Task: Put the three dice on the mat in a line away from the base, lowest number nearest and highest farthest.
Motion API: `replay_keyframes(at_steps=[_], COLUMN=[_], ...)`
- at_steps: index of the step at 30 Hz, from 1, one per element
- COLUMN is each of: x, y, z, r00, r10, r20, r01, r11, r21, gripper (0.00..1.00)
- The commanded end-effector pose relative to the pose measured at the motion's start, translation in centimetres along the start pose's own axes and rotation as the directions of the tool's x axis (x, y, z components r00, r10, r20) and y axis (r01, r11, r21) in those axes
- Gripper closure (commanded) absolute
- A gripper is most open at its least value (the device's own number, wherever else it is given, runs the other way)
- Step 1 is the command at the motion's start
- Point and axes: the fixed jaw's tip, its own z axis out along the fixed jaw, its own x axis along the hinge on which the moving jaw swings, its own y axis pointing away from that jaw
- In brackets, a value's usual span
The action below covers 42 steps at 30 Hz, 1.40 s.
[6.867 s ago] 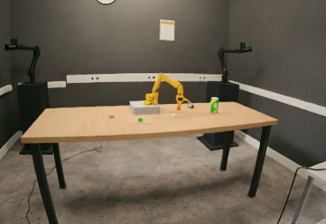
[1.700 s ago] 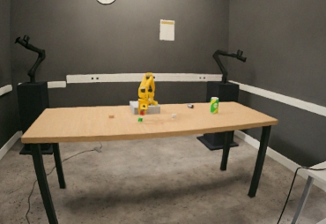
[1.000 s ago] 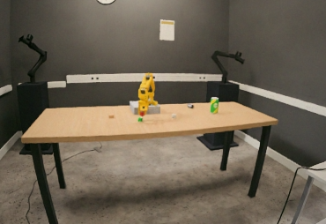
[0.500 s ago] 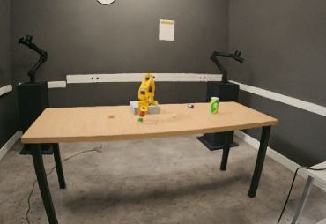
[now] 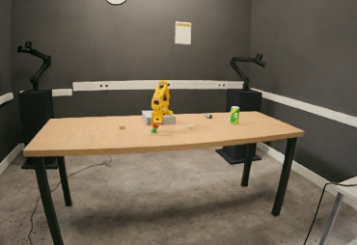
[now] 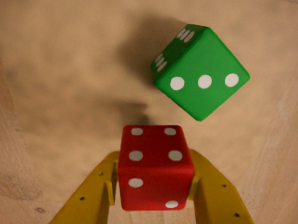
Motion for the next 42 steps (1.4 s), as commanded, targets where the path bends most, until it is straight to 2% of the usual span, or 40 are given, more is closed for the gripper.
replay_keyframes(at_steps=[1,42], x=[0.5,0.5], y=[0.1,0.1], z=[0.6,1.9], r00=[1.0,1.0], r10=[0.014,0.014], r20=[-0.02,-0.02], r01=[-0.014,-0.014], r11=[1.0,1.0], r21=[-0.008,-0.008], gripper=[1.0,1.0])
